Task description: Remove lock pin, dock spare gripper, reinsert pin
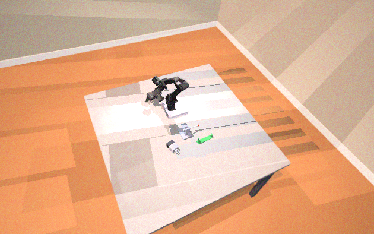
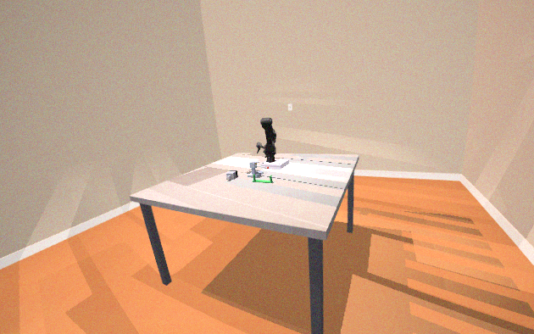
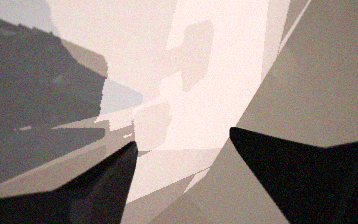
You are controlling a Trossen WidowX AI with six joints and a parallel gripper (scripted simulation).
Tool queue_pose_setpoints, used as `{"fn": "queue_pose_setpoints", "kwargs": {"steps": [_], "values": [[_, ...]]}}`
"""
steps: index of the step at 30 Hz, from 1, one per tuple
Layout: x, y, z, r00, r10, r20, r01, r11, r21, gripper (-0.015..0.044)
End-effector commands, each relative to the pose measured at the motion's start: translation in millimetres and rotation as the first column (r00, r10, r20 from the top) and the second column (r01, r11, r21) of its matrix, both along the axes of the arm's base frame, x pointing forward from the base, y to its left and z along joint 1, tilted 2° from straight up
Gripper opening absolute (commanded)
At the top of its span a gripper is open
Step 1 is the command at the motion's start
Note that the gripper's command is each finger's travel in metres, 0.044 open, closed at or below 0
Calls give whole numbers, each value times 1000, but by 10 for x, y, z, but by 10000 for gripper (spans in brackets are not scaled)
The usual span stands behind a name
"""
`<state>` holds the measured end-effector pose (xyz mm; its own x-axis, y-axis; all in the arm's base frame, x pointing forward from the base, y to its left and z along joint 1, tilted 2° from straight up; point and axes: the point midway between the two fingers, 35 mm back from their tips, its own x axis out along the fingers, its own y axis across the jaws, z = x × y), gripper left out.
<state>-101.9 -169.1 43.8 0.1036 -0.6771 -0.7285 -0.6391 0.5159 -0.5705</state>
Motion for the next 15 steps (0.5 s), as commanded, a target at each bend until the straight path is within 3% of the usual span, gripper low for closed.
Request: {"fn": "queue_pose_setpoints", "kwargs": {"steps": [1,4,7,11,15], "values": [[9,-9,3,1000,16,-8,-16,1000,1,374],[145,-125,49,965,235,-113,-235,972,17,300],[342,-261,108,833,498,-240,-501,864,55,300],[641,-408,187,526,759,-383,-782,609,133,300],[975,-508,266,126,864,-487,-934,268,235,300]]}}
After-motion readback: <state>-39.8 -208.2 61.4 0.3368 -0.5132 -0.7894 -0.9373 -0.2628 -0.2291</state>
